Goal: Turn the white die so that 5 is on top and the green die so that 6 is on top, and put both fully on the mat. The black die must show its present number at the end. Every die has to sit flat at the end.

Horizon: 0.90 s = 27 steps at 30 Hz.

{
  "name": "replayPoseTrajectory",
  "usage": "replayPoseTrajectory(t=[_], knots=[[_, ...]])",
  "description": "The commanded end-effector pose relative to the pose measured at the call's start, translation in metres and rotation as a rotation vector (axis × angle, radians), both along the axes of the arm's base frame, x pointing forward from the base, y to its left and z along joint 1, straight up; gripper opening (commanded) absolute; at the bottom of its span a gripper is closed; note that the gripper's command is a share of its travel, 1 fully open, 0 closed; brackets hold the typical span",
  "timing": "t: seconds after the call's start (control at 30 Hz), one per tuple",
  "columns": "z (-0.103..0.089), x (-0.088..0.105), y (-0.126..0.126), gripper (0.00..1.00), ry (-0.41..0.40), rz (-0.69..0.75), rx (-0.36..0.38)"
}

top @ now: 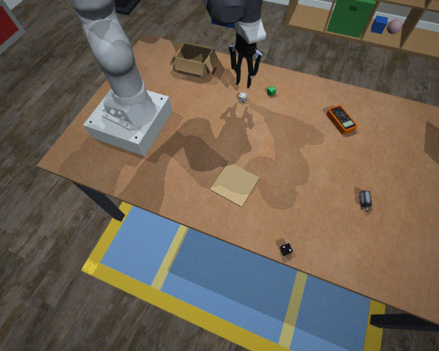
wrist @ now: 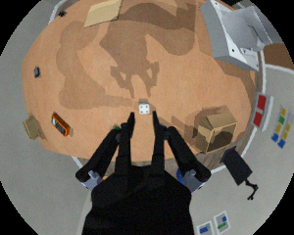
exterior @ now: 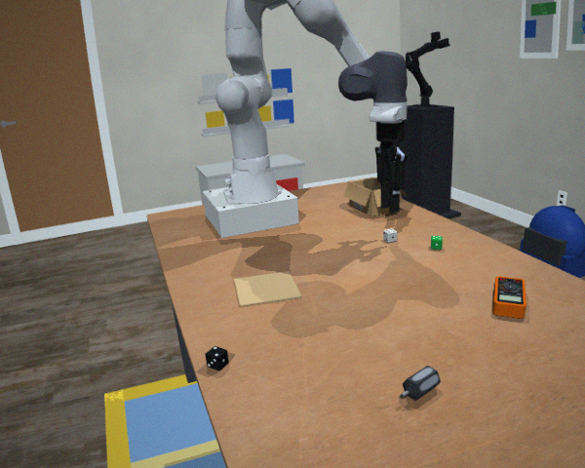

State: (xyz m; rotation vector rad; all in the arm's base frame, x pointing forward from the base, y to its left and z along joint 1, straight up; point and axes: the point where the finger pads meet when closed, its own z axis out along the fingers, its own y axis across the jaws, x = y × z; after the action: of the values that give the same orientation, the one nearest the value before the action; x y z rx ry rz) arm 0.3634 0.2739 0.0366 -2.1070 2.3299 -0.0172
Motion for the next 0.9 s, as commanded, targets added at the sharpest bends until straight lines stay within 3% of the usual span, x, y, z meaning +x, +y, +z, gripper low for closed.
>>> replayPoseTrajectory(t=[0.0, 0.87], knots=[[-0.001, -0.001, 0.001, 0.35, 0.001, 0.005, 0.001], [-0.011, -0.001, 0.001, 0.35, 0.001, 0.005, 0.002]])
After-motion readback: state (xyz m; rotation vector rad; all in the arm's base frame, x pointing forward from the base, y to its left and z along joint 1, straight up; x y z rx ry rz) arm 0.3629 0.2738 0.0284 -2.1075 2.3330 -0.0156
